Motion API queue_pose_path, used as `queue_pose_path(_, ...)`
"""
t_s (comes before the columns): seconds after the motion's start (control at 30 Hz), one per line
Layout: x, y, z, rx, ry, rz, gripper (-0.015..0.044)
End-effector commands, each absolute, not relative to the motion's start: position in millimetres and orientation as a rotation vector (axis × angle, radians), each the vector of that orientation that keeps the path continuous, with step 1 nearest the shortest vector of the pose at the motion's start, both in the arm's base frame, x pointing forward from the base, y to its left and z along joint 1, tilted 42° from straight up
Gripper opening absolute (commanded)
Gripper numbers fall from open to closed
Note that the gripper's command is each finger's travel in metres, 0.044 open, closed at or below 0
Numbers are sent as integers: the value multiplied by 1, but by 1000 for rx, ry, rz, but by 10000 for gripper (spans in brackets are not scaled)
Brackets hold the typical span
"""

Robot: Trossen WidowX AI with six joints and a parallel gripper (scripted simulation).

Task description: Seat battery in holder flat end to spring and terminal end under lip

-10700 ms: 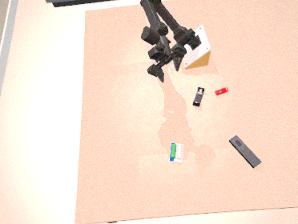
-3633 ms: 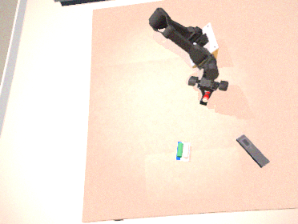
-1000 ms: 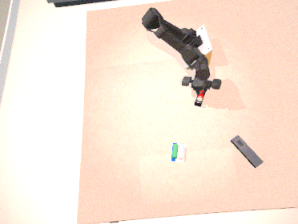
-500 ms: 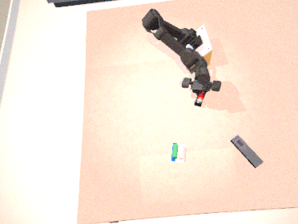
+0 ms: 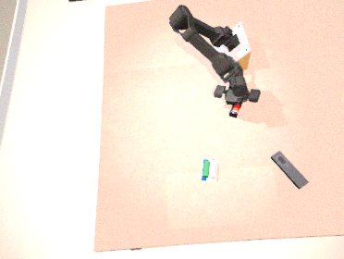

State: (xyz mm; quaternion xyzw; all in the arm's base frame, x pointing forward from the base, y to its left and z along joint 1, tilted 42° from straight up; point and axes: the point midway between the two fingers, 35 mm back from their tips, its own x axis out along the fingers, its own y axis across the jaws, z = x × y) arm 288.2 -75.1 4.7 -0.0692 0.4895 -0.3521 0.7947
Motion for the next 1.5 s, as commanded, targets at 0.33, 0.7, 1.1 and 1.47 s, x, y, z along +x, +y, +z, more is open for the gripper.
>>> queue_pose_path(0.33,285,-77,-1,-95,1157,-771,86)
queue_pose_path(0.7,284,-79,1,-50,1224,-785,86)
queue_pose_path(1.1,284,-82,4,1,1295,-793,86)
queue_pose_path(1.47,286,-84,5,32,1326,-781,86)
